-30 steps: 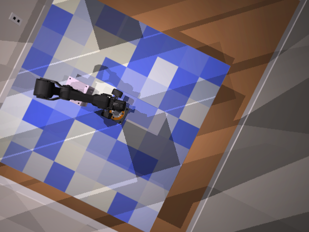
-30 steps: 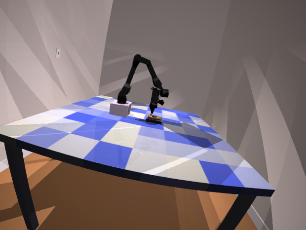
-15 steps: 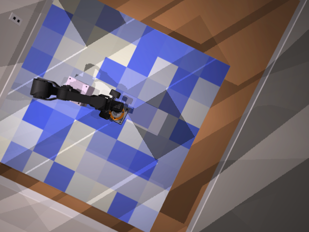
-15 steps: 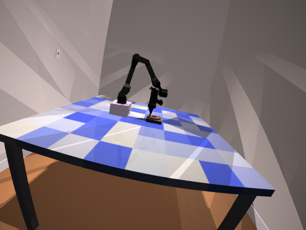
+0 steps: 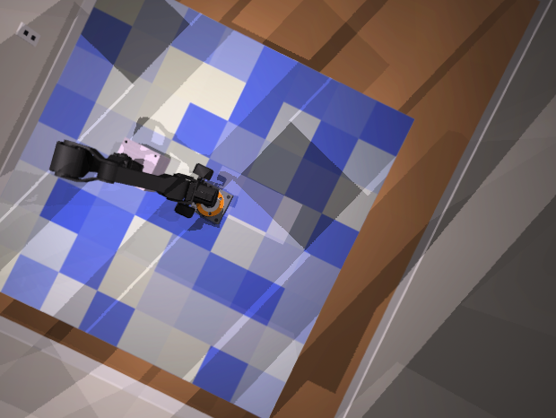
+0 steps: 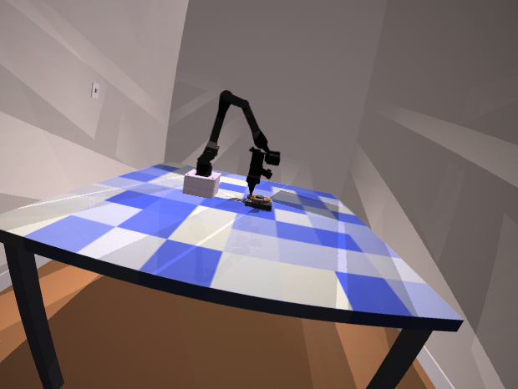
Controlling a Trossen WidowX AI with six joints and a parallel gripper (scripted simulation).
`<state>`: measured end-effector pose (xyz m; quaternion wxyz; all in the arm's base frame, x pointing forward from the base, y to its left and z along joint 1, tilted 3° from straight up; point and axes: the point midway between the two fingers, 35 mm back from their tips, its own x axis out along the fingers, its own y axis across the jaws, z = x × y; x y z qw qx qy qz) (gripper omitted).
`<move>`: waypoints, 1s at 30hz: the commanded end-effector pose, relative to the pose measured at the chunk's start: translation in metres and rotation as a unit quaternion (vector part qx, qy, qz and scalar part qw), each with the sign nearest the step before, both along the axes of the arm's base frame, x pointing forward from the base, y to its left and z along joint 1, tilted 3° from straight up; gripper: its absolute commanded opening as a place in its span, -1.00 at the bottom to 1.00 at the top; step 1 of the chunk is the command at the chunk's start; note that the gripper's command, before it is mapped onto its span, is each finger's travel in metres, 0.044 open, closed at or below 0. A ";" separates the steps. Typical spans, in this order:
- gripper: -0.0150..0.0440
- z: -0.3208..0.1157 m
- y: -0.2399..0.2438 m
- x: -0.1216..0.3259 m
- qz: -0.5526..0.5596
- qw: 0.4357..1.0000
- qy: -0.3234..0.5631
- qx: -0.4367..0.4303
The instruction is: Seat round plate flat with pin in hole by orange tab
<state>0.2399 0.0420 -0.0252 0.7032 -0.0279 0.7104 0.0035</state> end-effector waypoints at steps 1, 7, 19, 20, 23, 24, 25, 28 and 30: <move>-0.49 -0.001 -0.006 -0.005 -0.001 1.000 0.004 -0.003; -0.49 -0.001 -0.012 -0.006 -0.001 1.000 0.004 -0.003; -0.49 0.000 -0.026 -0.005 -0.001 1.000 0.004 -0.004; -0.49 0.000 -0.027 -0.005 -0.001 1.000 0.004 -0.004; -0.49 0.000 -0.031 -0.003 -0.001 1.000 0.004 -0.004; -0.49 0.000 -0.032 -0.003 -0.001 1.000 0.004 -0.004; -0.49 0.001 -0.034 -0.002 -0.001 1.000 0.004 -0.004; -0.49 0.001 -0.037 0.000 -0.001 1.000 0.004 -0.004; -0.49 0.001 -0.039 0.002 -0.001 1.000 0.004 -0.005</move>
